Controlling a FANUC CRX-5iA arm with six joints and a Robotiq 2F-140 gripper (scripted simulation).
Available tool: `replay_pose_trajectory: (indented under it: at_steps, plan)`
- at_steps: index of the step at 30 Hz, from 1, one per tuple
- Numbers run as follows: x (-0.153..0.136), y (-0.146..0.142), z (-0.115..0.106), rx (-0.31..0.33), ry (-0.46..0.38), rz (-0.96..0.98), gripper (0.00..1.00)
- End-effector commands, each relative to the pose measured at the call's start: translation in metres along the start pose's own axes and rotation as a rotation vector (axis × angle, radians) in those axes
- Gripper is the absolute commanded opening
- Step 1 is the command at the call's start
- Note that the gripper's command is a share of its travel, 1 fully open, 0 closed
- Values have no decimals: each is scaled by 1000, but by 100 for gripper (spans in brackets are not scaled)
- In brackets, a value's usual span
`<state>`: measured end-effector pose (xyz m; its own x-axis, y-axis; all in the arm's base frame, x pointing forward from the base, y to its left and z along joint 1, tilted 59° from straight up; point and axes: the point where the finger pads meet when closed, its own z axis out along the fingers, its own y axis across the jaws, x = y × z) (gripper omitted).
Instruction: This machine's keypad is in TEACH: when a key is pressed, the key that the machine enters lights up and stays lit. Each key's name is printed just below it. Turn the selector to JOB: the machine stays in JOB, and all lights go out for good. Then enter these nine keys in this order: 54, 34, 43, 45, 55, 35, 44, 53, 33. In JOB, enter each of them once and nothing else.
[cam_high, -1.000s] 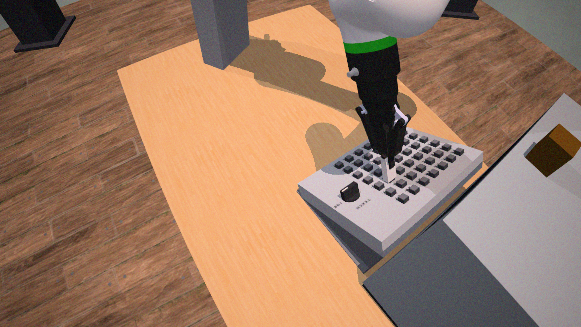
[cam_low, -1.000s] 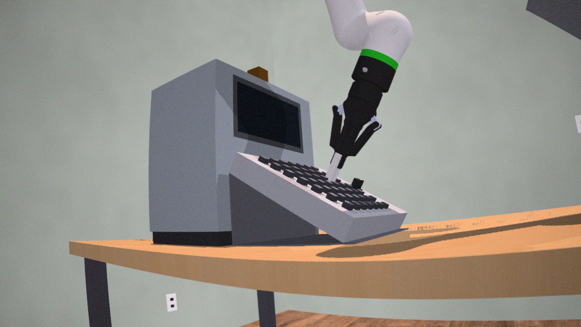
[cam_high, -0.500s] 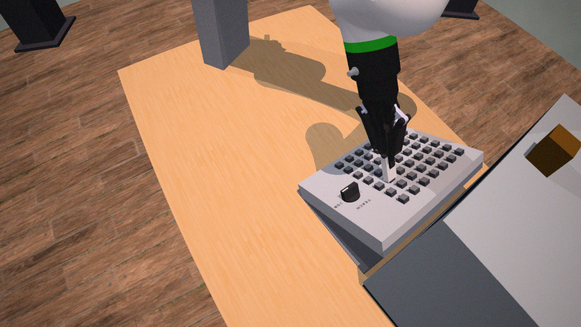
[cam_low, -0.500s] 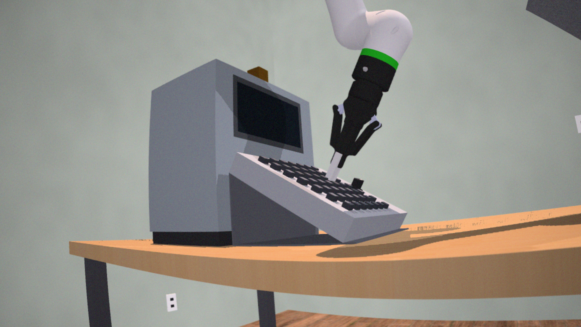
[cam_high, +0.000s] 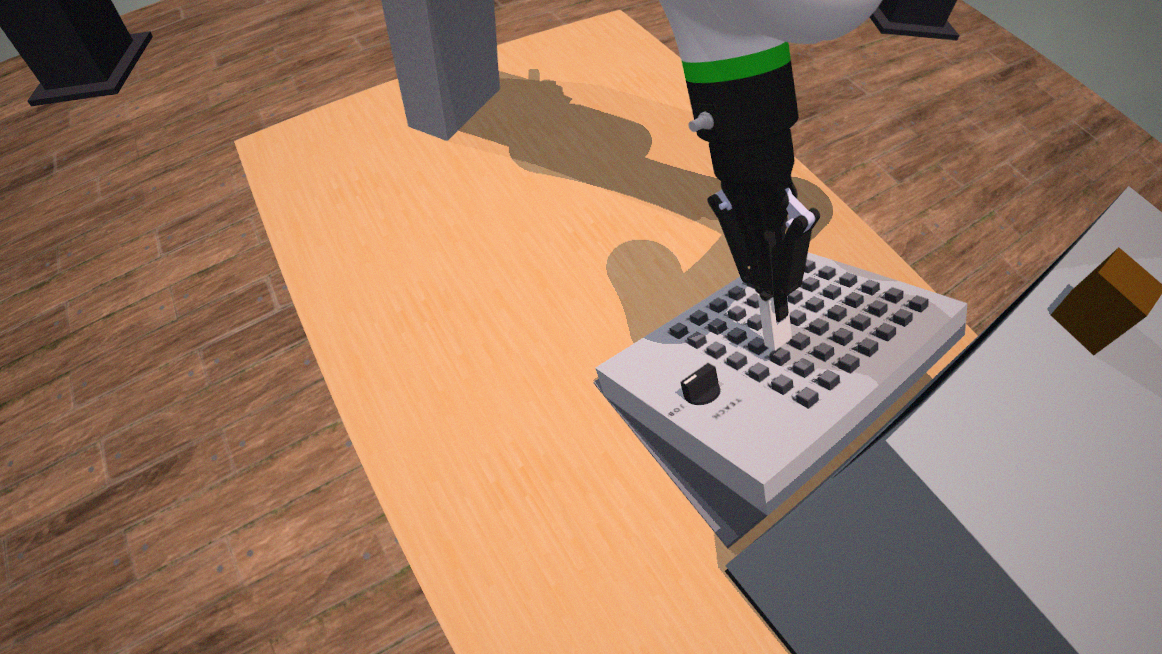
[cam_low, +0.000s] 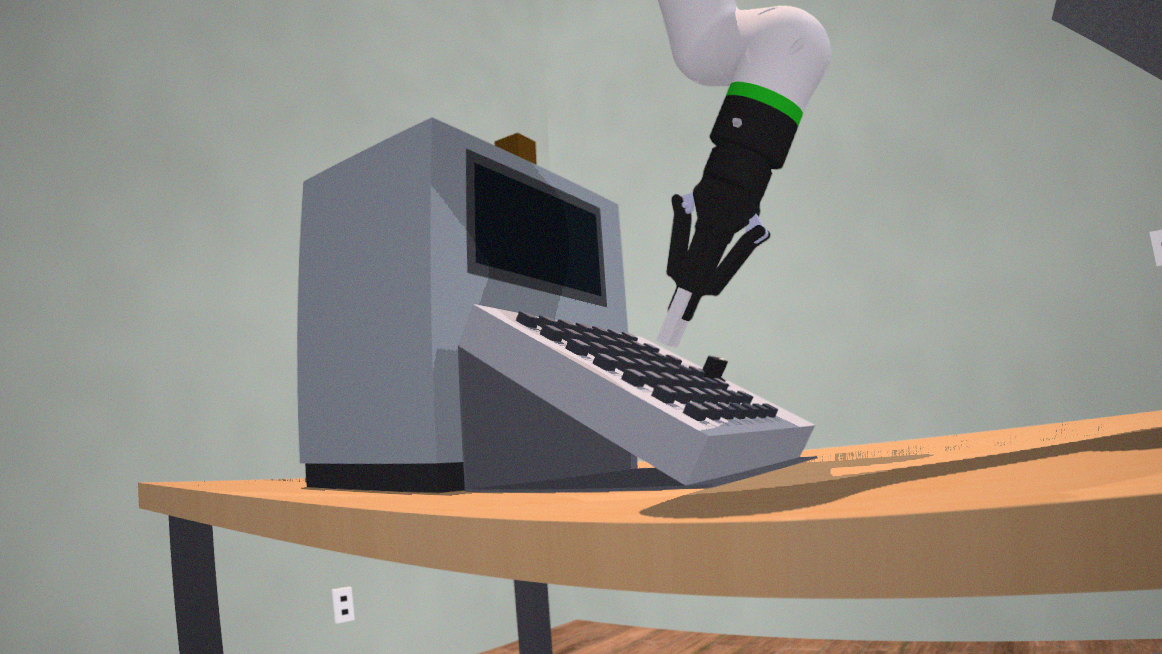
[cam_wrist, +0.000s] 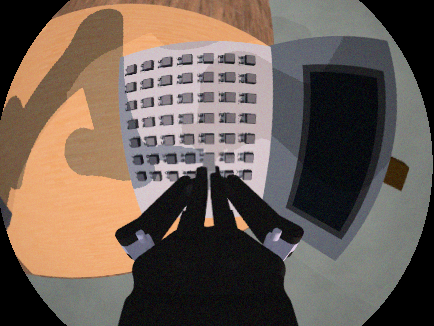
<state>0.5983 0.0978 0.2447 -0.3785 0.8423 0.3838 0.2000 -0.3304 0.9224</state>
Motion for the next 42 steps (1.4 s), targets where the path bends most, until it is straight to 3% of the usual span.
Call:
replay_pose_trajectory:
  at_steps: [1, 19, 29, 42]
  plan:
    - [0, 1, -5, -1, -1, -1, 0]
    - [0, 0, -15, -1, -1, -1, 0]
    - [32, -32, -15, -1, -1, -1, 0]
    - [34, -33, -11, -1, -1, -1, 0]
